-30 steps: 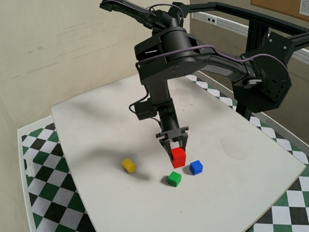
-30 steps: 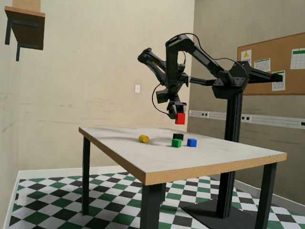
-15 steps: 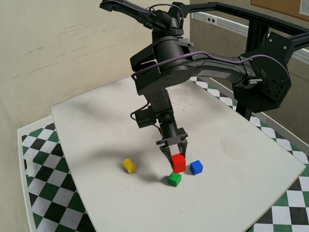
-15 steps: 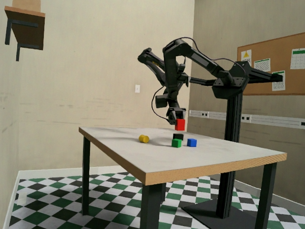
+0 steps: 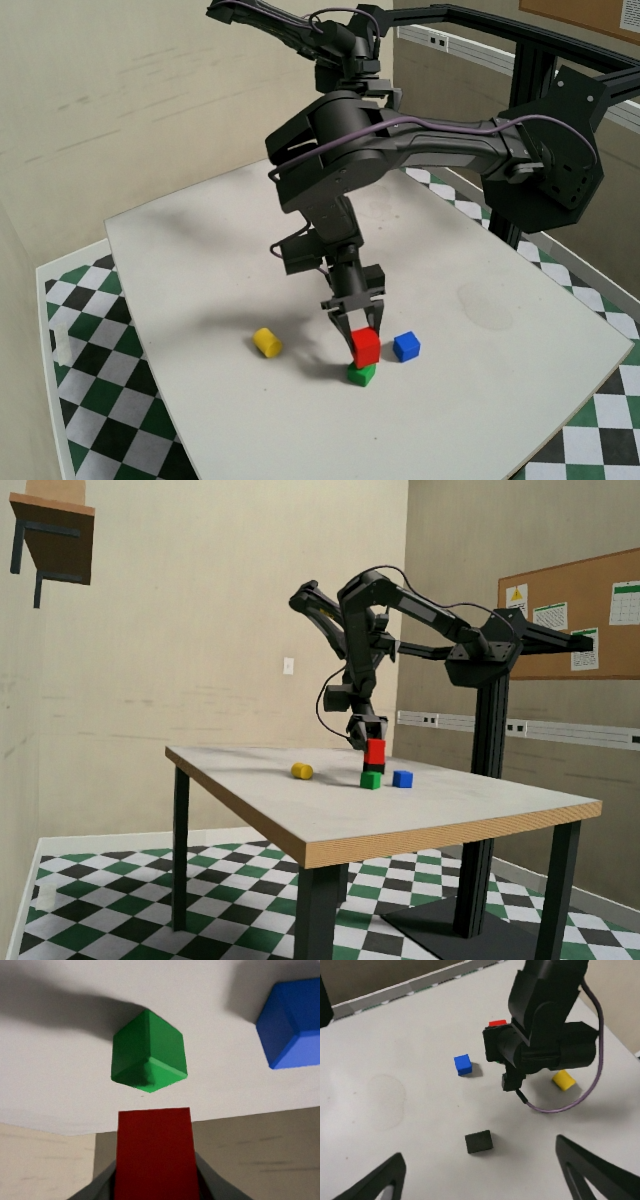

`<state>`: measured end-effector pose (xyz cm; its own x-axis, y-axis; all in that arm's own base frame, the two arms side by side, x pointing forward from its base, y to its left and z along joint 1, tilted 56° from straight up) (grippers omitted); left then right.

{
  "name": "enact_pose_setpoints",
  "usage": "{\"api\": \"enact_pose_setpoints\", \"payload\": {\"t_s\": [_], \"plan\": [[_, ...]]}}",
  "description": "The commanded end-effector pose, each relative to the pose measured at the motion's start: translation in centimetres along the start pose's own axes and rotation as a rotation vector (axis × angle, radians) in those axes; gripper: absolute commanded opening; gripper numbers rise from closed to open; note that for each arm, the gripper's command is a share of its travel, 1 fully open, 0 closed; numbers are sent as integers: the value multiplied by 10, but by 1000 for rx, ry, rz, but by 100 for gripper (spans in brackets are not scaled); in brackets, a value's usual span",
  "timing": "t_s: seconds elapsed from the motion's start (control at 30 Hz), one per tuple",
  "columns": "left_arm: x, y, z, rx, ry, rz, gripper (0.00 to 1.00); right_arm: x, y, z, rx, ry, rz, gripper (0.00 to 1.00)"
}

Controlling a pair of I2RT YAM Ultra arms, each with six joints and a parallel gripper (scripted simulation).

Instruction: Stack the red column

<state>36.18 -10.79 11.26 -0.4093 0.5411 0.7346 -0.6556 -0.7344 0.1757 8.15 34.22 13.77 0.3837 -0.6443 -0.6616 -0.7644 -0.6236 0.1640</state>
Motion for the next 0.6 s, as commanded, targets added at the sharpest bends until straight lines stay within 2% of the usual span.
{"api": "enact_pose_setpoints", "payload": {"t_s": [0.0, 0.57], "plan": [[-5, -2, 6, -20, 11, 3, 35, -10, 4, 0, -8, -10, -26, 100], [-13, -9, 8, -21, 14, 6, 35, -10, 4, 0, -8, -10, -26, 100]]}}
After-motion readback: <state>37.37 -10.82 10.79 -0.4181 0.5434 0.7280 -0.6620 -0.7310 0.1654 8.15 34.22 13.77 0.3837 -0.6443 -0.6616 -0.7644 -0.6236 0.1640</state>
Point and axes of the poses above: on each arm, the point where the finger pads meet when closed, its own y axis back along the fingers, its own z axis across the jaws, x = y × z, the point moved 8 cm from there along y, back along the fingers, and after that the axes turned 10 degrees about -y, right-handed, at the moved point
